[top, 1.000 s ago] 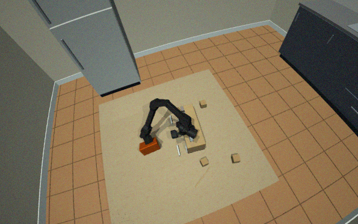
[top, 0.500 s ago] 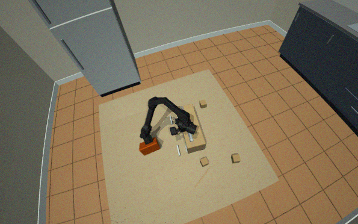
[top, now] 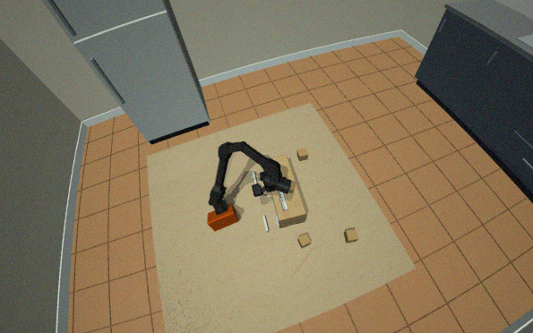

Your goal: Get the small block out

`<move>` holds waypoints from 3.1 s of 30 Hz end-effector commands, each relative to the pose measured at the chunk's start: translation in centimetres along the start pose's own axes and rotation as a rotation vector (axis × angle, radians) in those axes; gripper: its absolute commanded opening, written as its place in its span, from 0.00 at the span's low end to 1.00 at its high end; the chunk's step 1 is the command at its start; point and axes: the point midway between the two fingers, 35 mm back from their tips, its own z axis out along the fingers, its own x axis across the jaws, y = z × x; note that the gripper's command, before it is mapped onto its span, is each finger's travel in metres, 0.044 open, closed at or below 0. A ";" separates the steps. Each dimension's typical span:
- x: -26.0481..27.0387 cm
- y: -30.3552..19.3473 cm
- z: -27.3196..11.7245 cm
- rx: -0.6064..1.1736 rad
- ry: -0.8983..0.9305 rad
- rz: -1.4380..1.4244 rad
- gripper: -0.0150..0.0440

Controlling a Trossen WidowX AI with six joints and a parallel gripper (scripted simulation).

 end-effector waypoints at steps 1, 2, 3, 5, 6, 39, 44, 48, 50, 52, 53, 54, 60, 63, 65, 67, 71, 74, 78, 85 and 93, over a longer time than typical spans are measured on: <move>0.0 0.8 0.2 -0.003 0.000 0.003 0.93; 0.0 1.0 0.3 -0.003 0.000 0.003 0.93; 0.0 1.2 0.3 -0.003 0.000 0.003 0.93; 0.0 1.6 0.4 -0.003 0.000 0.003 0.93; 0.0 1.7 0.4 -0.004 0.000 0.003 0.93; 0.0 7.6 1.6 -0.006 0.000 0.003 0.93; 0.0 8.4 1.8 -0.006 0.000 0.003 0.93; 0.0 9.1 1.9 -0.007 0.000 0.003 0.93; 0.0 9.5 2.0 -0.007 0.000 0.003 0.93; -0.1 9.8 2.0 -0.007 0.000 0.003 0.93; -0.1 10.0 2.1 -0.007 0.000 0.003 0.93; -0.1 10.2 2.1 -0.007 0.000 0.003 0.93; -0.1 11.2 2.3 -0.007 0.000 0.003 0.93; -0.1 11.7 2.4 -0.008 0.000 0.003 0.93; -0.1 12.1 2.5 -0.008 0.000 0.003 0.93; -0.1 12.3 2.5 -0.008 0.000 0.003 0.93; -0.2 12.4 1.2 -0.006 -0.006 0.024 0.93; -0.1 12.8 -1.8 -0.006 -0.017 0.069 0.93; 0.1 13.0 -3.7 -0.009 -0.024 0.098 0.93; 0.4 13.5 -3.4 0.034 -0.065 -0.095 0.80; 2.8 16.6 -3.7 0.330 -0.170 -1.127 0.74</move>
